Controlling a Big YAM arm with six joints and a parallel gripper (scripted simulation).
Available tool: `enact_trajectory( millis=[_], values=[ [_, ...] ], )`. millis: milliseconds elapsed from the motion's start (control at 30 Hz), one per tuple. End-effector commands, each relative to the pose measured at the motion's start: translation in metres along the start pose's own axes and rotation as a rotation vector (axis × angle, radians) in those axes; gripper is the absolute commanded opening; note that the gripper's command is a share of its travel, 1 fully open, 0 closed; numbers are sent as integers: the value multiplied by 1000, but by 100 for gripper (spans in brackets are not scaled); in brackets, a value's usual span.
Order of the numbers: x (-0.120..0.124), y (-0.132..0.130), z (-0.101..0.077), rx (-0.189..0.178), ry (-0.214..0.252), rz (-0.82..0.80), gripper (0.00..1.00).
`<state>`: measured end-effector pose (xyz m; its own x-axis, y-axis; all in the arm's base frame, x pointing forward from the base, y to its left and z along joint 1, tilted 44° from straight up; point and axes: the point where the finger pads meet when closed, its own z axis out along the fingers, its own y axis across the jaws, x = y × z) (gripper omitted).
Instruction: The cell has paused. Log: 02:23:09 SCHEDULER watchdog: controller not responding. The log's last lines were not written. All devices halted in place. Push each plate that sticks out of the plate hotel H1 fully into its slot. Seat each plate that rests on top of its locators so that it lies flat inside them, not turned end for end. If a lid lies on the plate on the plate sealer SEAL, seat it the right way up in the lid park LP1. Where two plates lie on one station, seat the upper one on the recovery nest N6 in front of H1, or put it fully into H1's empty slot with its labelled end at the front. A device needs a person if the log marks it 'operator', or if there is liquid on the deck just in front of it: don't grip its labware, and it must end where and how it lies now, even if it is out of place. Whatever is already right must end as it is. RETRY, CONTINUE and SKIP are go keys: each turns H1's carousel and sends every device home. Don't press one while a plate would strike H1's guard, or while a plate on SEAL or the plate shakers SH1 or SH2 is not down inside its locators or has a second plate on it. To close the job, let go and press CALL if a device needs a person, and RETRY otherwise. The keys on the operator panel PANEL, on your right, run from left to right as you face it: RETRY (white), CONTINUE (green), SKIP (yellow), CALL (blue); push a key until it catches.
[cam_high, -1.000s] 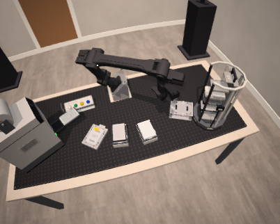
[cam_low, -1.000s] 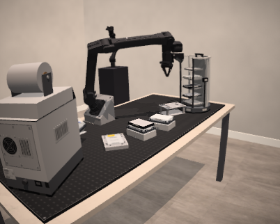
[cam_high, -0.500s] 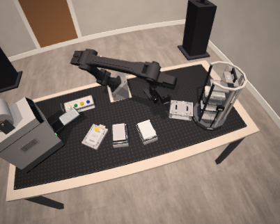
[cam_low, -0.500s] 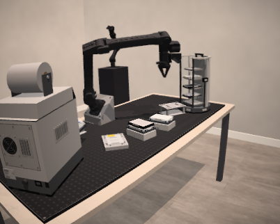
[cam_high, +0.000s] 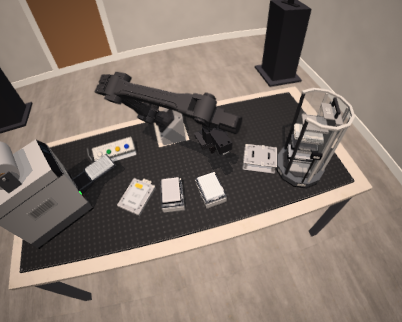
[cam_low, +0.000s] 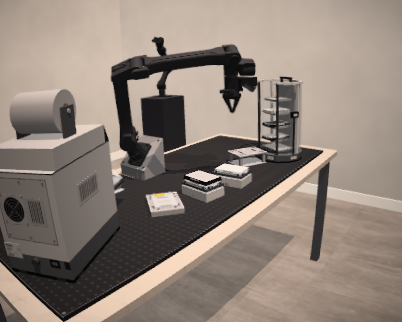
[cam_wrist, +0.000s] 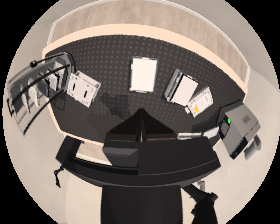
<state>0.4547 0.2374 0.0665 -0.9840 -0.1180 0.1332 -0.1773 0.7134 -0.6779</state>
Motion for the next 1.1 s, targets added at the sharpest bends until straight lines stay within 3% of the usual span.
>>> enact_trajectory(
  millis=[0,367,700,1067],
  values=[
    [2,-23,3,1,16,-7,0],
    [3,-50,3,0,15,-6,0],
    [16,-81,4,5,17,347,0],
    [26,-108,4,4,16,332,0]
  ],
)
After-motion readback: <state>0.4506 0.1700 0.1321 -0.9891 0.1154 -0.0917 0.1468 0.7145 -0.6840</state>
